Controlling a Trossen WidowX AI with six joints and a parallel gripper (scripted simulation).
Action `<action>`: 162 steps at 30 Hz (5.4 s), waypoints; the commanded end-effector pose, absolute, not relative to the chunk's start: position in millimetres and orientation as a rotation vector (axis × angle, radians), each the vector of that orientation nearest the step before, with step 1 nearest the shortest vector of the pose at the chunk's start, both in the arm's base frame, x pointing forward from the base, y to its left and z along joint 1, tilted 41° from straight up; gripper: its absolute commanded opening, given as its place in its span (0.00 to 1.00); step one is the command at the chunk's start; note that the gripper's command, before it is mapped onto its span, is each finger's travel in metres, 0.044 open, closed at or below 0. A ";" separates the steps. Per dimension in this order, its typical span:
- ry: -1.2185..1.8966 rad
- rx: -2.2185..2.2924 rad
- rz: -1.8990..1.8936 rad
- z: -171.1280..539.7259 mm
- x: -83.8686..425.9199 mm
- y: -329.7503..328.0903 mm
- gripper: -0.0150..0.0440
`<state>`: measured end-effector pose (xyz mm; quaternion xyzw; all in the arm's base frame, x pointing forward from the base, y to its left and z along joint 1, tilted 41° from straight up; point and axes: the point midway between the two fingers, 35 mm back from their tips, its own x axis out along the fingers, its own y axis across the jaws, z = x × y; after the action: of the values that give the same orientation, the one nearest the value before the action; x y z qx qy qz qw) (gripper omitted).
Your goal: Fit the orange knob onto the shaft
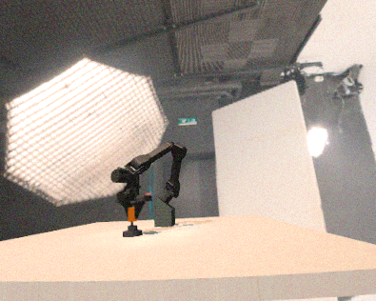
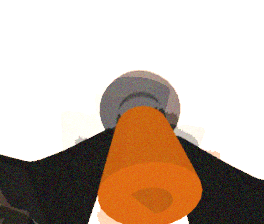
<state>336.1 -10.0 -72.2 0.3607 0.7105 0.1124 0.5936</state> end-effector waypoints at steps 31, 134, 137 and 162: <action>1.662 0.878 0.217 -66.7 339.3 -13.4 0.25; 1.648 0.835 0.264 -75.1 337.0 -9.9 0.25; 1.654 0.851 0.247 -75.4 337.5 -10.2 0.25; 1.650 0.841 0.258 -82.3 336.4 -5.7 0.25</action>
<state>337.2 -5.3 -77.4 0.3732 0.7112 0.1035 0.5867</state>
